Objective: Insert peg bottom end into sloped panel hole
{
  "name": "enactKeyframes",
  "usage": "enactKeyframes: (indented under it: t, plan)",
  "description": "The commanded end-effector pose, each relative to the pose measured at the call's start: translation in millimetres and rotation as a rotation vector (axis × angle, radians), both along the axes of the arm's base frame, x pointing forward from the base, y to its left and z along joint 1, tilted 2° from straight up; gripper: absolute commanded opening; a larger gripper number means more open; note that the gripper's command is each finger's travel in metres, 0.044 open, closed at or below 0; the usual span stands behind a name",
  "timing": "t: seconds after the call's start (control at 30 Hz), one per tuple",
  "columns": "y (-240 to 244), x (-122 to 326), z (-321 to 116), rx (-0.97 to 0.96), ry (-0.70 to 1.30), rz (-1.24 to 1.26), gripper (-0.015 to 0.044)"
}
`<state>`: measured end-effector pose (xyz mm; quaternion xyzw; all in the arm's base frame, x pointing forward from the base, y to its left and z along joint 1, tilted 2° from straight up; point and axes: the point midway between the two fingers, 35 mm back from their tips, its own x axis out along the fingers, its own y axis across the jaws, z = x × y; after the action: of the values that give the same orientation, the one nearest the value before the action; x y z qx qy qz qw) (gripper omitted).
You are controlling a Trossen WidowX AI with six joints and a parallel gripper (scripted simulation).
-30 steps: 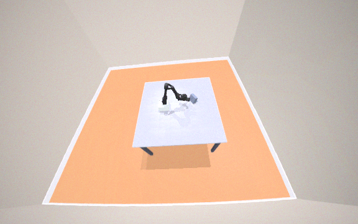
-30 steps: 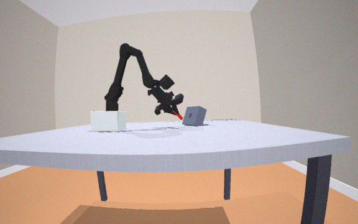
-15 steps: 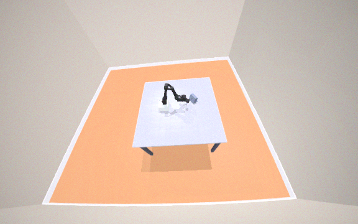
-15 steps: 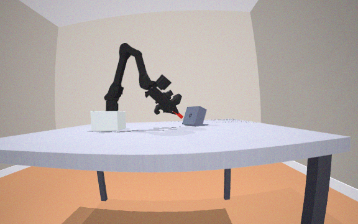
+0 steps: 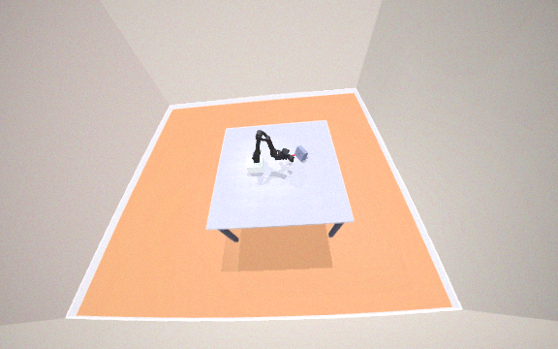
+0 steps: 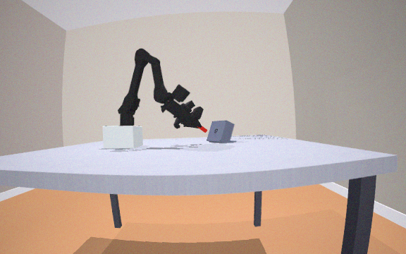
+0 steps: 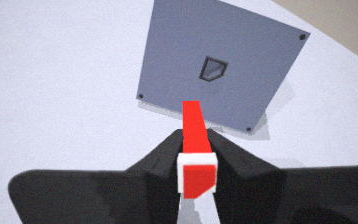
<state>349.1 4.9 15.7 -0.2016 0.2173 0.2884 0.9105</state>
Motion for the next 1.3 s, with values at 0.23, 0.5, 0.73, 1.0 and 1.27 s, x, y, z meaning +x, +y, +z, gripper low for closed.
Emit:
enactKeyframes:
  t: [0.23,0.5,0.73,1.0,1.27]
  plan:
    - [-7.8,-8.6,3.9,0.102,-0.011,-0.062,0.0000]
    - [-13.1,-14.5,7.5,0.167,-0.021,-0.102,0.0000]
    - [-16.1,-17.9,9.8,0.209,-0.027,-0.126,0.0000]
    - [-14.0,-11.4,8.6,0.224,-0.030,-0.135,0.0000]
    - [-11.4,-4.1,7.1,0.244,-0.033,-0.146,0.0000]
